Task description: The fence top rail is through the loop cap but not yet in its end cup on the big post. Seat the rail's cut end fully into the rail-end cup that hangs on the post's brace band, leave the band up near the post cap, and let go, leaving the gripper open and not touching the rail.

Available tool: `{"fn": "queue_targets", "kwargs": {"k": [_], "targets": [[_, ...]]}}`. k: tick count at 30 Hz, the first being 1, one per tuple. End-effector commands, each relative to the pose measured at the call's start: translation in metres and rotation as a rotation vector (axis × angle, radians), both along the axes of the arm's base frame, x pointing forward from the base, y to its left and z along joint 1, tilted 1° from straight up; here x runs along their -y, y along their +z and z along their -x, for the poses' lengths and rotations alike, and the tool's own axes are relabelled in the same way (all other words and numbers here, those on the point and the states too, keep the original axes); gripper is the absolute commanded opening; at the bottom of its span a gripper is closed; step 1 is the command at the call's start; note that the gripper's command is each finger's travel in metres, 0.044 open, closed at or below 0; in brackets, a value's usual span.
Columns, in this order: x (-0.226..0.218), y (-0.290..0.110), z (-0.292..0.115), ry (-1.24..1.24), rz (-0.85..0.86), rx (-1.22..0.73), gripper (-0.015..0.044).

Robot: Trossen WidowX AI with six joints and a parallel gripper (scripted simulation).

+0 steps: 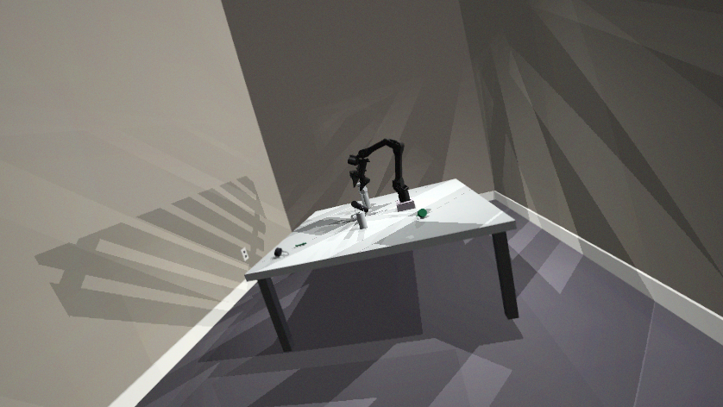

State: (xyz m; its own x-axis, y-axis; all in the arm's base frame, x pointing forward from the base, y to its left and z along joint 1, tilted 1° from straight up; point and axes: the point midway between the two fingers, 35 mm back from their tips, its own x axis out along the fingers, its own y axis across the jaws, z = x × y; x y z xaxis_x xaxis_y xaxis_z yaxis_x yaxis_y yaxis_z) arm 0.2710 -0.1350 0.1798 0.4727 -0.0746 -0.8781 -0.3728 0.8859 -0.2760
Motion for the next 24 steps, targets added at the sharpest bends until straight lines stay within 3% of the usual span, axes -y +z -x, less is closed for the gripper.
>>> {"fn": "queue_targets", "kwargs": {"k": [1, 4, 17, 20, 24], "targets": [[-0.043, 0.047, 0.011, -0.571, -0.256, 0.105, 0.044], [-0.051, 0.053, 0.014, -0.674, -0.311, 0.123, 0.044], [-0.051, 0.053, 0.014, -0.674, -0.311, 0.123, 0.044], [-0.051, 0.047, 0.012, -0.594, -0.265, 0.084, 0.044], [-0.053, 0.028, 0.006, -0.31, -0.126, -0.045, 0.044]]}}
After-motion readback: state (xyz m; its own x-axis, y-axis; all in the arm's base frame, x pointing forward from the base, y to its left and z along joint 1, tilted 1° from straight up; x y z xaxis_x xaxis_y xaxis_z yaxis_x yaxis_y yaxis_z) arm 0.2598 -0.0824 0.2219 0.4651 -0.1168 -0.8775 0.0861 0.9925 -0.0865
